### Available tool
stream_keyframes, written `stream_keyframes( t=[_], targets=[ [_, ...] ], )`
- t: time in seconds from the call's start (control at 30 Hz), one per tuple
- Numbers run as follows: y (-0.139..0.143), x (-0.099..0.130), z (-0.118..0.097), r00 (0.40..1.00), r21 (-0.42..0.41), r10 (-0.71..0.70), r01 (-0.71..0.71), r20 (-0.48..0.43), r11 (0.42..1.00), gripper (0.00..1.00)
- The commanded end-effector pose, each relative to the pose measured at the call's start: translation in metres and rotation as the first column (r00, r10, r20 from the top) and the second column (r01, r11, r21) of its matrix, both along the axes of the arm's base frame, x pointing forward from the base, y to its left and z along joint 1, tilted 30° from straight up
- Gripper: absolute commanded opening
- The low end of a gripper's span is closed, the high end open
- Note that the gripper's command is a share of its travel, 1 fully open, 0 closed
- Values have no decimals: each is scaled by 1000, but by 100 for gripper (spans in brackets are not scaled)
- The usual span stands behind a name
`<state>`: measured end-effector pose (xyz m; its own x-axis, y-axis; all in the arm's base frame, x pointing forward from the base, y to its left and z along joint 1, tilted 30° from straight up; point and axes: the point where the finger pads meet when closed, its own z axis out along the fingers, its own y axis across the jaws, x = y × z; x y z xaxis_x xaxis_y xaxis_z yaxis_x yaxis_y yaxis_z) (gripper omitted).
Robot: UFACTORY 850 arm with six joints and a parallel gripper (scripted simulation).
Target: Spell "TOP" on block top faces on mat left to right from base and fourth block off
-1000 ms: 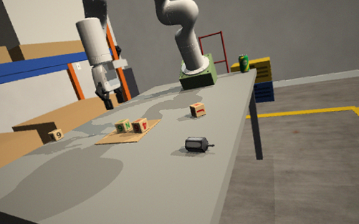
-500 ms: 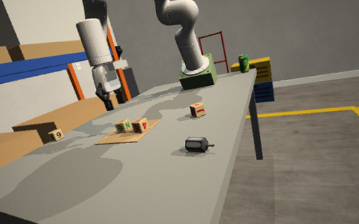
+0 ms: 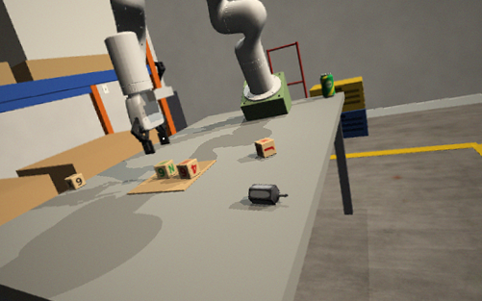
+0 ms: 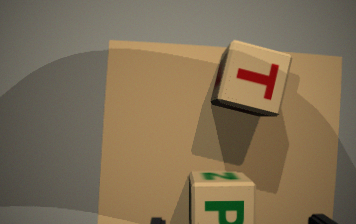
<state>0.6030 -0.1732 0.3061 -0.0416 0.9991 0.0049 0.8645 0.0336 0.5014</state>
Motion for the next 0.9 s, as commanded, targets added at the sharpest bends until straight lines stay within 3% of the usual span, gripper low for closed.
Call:
stream_keyframes(
  t=[0.0, 0.87],
  targets=[
    [0, 3, -3, 1000, -1, 0, 0, 3, 1000, 87],
    [0, 16, -26, 1000, -1, 0, 0, 3, 1000, 87]
  ],
)
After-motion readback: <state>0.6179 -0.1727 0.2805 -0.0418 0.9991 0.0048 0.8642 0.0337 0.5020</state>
